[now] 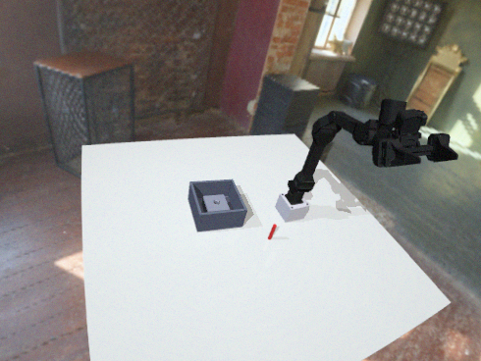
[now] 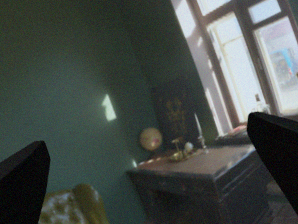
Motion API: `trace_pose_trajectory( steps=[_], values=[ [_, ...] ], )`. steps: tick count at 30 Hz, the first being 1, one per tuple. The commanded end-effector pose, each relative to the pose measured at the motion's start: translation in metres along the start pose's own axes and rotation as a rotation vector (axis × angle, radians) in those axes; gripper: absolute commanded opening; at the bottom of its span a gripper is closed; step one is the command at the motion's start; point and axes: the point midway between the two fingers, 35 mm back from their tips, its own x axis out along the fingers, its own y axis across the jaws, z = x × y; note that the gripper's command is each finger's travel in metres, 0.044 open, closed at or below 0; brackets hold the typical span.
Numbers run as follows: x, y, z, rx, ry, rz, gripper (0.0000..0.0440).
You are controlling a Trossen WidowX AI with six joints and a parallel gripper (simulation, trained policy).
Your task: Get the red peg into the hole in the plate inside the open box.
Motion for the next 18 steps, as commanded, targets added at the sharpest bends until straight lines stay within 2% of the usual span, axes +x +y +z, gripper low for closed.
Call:
trace_pose_trajectory(
  steps=[1, 9, 18],
  values=[
    [-0.006, -0.023, -0.013, 0.038, 0.079, -0.044, 0.044],
    [-0.033, -0.087, -0.054, 0.138, 0.285, -0.214, 0.044],
    [-0.081, -0.151, -0.093, 0.262, 0.475, -0.44, 0.044]
  ],
)
